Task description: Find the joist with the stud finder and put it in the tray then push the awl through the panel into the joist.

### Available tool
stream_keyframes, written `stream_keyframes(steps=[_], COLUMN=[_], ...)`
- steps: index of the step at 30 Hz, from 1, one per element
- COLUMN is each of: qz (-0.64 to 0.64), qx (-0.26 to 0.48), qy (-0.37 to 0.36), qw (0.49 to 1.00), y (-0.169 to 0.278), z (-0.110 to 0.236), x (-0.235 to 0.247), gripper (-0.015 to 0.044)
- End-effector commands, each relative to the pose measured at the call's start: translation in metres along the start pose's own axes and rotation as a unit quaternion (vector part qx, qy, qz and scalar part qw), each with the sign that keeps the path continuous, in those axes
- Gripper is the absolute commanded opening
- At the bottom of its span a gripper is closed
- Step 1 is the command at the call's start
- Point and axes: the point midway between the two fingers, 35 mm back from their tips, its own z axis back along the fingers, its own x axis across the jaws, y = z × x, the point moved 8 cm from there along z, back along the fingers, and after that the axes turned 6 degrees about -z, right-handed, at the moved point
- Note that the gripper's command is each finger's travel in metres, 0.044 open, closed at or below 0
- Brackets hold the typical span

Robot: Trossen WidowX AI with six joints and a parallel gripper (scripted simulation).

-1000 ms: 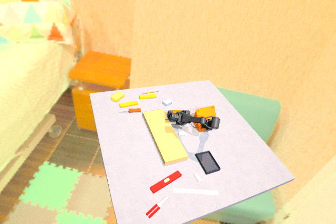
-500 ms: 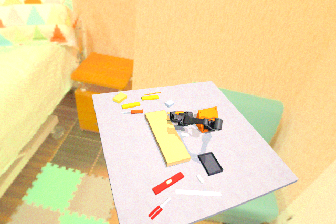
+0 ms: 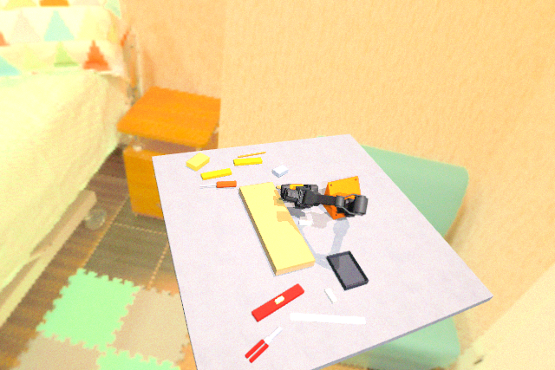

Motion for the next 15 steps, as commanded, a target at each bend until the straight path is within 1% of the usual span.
stream_keyframes(steps=[1,15], qz=[0.002,0.002], qx=[-0.010,-0.010], qy=[0.001,0.000], qw=[1.000,1.000], y=[-0.0024,-0.0039], z=[0.0005,0.0031], x=[-0.0002,-0.0001], gripper=[0.0380,0.0380])
